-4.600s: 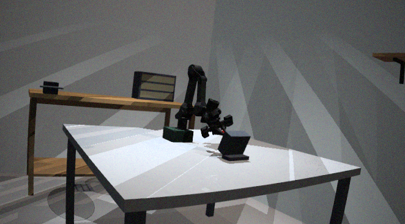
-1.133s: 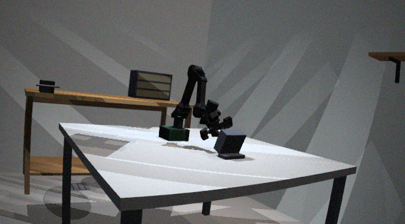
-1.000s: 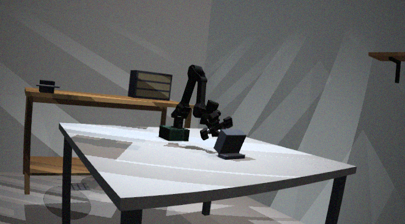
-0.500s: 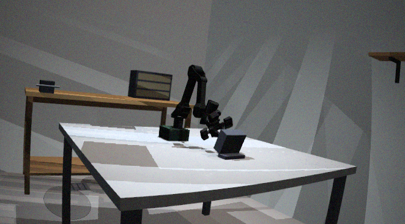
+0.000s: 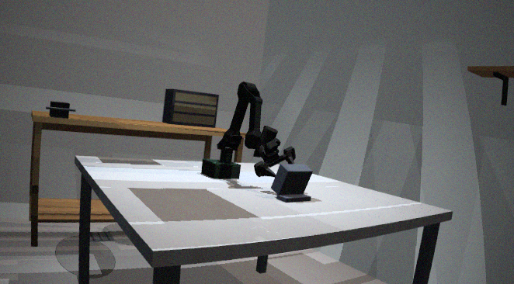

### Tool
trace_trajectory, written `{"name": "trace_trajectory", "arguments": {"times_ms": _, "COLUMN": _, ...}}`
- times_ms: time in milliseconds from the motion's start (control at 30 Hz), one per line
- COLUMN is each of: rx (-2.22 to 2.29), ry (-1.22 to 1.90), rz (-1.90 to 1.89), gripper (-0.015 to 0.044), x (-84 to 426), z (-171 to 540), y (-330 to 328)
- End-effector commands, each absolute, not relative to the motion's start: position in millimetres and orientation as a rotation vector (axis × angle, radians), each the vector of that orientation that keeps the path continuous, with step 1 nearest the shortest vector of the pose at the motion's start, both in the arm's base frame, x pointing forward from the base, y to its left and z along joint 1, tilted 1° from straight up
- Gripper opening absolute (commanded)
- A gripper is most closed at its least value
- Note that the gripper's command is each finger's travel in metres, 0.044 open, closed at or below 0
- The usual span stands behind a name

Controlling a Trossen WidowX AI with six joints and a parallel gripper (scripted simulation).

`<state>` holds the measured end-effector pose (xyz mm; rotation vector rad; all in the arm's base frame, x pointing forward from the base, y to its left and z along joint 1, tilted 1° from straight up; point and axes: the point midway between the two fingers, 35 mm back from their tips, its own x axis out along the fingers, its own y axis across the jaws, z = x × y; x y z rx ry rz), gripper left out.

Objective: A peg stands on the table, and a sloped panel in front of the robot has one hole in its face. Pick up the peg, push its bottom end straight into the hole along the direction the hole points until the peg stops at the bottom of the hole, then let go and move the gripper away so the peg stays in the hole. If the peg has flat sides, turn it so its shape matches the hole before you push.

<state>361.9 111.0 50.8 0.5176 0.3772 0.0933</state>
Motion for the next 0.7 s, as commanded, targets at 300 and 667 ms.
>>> {"name": "trace_trajectory", "arguments": {"times_ms": 300, "rx": 0.514, "ry": 0.386, "rz": 0.090, "gripper": 0.0440, "x": 351, "z": 54, "y": 109}}
{"name": "trace_trajectory", "arguments": {"times_ms": 667, "rx": 0.513, "ry": 0.386, "rz": 0.090, "gripper": 0.0440, "x": 344, "z": 60, "y": 108}}
